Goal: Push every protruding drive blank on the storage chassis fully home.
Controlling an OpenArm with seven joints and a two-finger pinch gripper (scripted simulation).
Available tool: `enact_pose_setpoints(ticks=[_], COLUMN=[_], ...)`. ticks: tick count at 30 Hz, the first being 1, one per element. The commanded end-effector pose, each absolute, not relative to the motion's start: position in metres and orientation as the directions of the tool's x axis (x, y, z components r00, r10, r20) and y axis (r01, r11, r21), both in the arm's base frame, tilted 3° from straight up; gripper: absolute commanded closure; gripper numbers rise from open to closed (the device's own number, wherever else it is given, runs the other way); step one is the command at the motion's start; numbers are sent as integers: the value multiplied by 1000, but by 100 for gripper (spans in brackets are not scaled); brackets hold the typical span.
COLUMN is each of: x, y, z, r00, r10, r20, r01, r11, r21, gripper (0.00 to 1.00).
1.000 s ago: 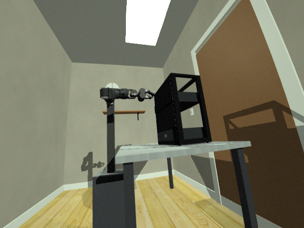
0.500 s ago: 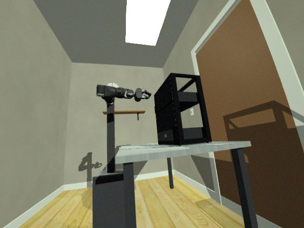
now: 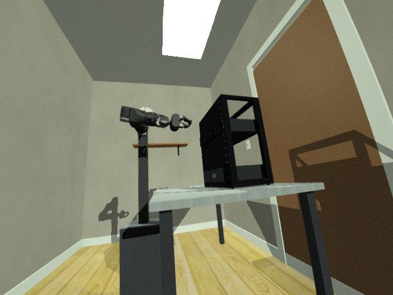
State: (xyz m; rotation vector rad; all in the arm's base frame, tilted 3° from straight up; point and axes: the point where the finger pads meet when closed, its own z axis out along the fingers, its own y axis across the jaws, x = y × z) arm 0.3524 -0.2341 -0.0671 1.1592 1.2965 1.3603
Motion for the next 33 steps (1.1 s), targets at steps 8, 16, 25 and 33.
enact_pose_setpoints(ticks=[8, 16, 25, 33], x=[343, 326, 304, 283], y=[-236, -239, -242, -245], z=[-61, -62, -65, -67], r00=[-157, -157, -159, -160], r10=[987, 987, 986, 986], r20=[41, 39, 42, 42], r01=[-25, -25, -19, -18], r11=[-46, -44, -45, -46], r21=[999, 999, 999, 999], gripper=[100, 100, 100, 100])
